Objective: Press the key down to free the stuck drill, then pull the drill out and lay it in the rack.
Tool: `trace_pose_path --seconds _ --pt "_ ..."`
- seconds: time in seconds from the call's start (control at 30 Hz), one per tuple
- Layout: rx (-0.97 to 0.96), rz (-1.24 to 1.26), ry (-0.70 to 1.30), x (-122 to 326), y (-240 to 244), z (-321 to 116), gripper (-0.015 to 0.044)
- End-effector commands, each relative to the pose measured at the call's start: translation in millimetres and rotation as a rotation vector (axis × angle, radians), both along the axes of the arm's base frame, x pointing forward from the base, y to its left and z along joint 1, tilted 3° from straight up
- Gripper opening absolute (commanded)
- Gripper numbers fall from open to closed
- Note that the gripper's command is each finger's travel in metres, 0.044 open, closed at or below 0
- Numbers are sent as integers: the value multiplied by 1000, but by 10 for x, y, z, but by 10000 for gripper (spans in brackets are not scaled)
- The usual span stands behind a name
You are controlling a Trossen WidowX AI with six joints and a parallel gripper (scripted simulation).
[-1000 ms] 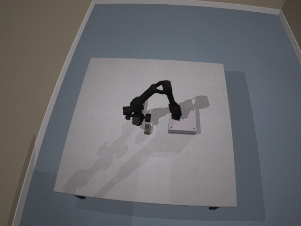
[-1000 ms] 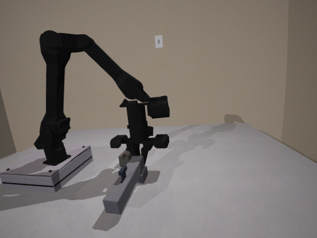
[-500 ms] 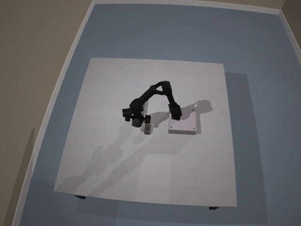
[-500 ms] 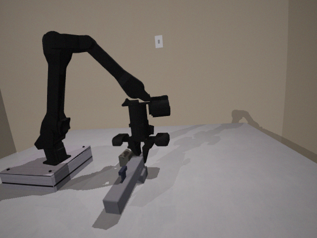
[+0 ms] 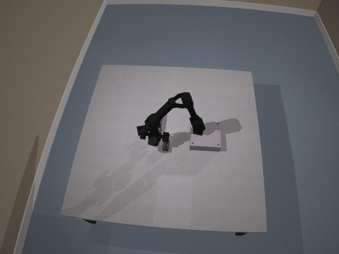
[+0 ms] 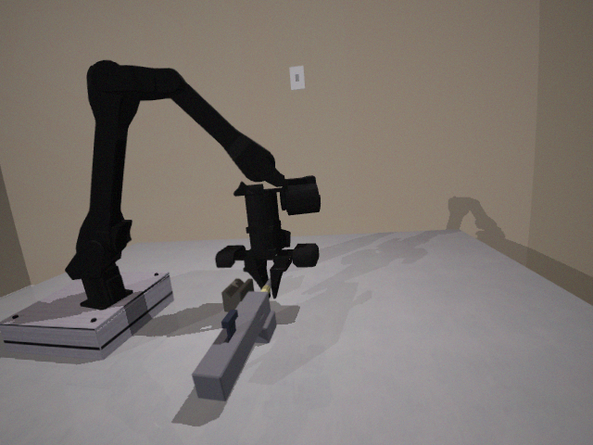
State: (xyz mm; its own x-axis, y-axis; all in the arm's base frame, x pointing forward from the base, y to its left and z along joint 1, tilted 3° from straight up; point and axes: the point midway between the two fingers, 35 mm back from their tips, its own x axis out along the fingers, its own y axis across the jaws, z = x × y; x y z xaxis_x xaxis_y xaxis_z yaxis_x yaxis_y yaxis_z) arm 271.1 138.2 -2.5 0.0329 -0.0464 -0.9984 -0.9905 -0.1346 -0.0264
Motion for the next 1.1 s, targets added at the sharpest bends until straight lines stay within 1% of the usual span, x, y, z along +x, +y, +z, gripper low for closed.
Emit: trace_pose_path --seconds 0.0,0.07,0.63,1.07 --pt "0 -3 4 -8 50 -6 0" --pt "0 -3 4 -12 81 -6 0" --pt "-1 -2 4 -3 -2 -18 440" --pt "-1 -3 4 5 -73 -51 440"
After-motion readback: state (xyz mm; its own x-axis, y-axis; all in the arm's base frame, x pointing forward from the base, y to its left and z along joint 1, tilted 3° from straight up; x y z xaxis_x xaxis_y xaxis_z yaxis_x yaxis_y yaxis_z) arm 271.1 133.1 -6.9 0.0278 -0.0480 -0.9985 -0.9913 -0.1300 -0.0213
